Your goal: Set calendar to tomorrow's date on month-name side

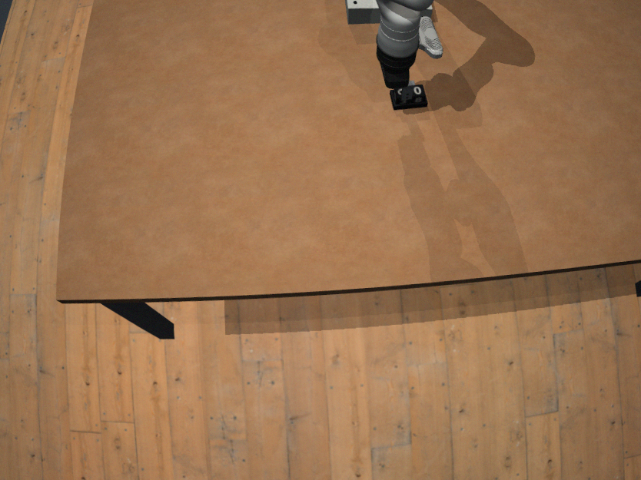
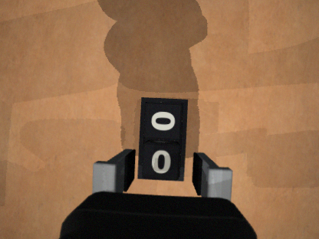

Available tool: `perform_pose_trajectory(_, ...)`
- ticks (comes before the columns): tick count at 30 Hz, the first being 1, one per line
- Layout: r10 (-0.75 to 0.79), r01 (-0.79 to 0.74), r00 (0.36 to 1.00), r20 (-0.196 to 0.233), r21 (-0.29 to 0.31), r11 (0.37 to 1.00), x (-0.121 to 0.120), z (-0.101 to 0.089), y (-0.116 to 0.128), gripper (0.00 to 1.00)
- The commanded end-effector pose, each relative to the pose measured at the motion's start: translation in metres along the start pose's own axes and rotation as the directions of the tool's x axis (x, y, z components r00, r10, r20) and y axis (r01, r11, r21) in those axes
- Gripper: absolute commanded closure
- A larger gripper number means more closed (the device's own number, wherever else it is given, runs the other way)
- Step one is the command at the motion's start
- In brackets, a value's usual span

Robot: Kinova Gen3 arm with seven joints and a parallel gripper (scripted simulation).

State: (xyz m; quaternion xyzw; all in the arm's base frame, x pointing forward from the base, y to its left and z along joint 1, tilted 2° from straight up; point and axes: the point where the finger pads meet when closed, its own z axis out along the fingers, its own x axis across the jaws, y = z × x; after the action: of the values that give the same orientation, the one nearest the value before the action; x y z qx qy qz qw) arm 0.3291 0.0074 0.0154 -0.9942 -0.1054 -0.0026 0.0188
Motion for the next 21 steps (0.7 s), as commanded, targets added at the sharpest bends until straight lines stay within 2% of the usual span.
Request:
perform_pose_trajectory(1,0.004,-0.004,1.0,0.007,0.001,1.0,-0.0022,0.0026,0.001,0.13)
perform_pose_trajectory(21,0.004,-0.004,1.0,0.007,0.001,1.0,-0.0023,0.0121,0.0006,0.13)
